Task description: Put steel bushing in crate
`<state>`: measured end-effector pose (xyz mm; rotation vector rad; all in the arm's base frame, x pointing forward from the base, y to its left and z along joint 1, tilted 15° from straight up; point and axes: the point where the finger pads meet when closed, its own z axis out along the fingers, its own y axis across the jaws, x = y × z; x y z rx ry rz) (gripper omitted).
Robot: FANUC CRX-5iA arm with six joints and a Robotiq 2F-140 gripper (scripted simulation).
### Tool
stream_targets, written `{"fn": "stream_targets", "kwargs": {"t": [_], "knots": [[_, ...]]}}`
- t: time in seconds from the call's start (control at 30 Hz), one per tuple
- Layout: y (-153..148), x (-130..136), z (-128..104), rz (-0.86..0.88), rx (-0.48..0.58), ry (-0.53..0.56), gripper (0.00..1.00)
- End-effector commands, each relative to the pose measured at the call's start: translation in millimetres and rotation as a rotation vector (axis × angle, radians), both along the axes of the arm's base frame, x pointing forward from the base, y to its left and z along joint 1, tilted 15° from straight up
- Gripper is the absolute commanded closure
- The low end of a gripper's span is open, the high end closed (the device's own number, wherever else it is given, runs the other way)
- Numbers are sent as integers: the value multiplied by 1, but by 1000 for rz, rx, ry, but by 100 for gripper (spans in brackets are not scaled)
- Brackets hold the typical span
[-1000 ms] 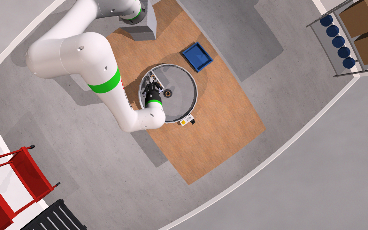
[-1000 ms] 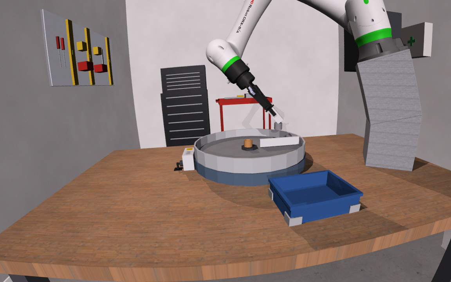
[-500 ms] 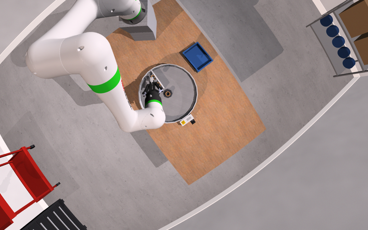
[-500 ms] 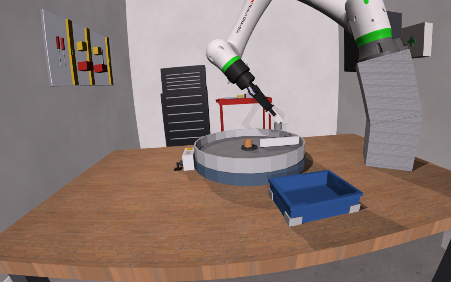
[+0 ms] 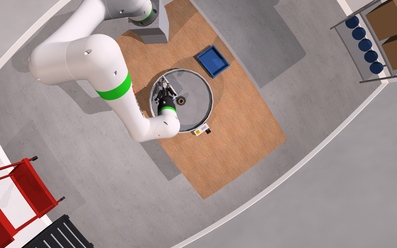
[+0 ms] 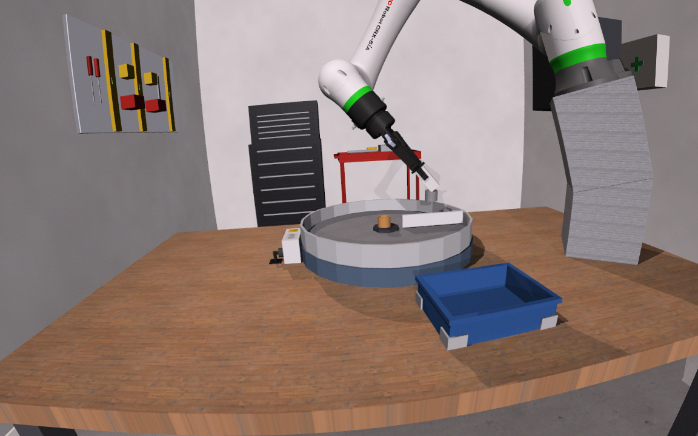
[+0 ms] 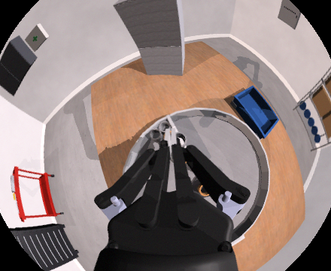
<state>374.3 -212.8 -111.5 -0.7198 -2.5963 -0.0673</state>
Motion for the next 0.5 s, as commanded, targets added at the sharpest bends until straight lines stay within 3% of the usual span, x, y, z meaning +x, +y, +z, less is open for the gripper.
{"fn": "stream_targets", "kwargs": {"t": [0.0,0.2,0.27,0.47], "knots": [[10,2,-1,0,0,0,100],[50,10,-7,0,0,0,100],[50,10,-7,0,0,0,100],[110,23,-16,0,0,0,100]]}}
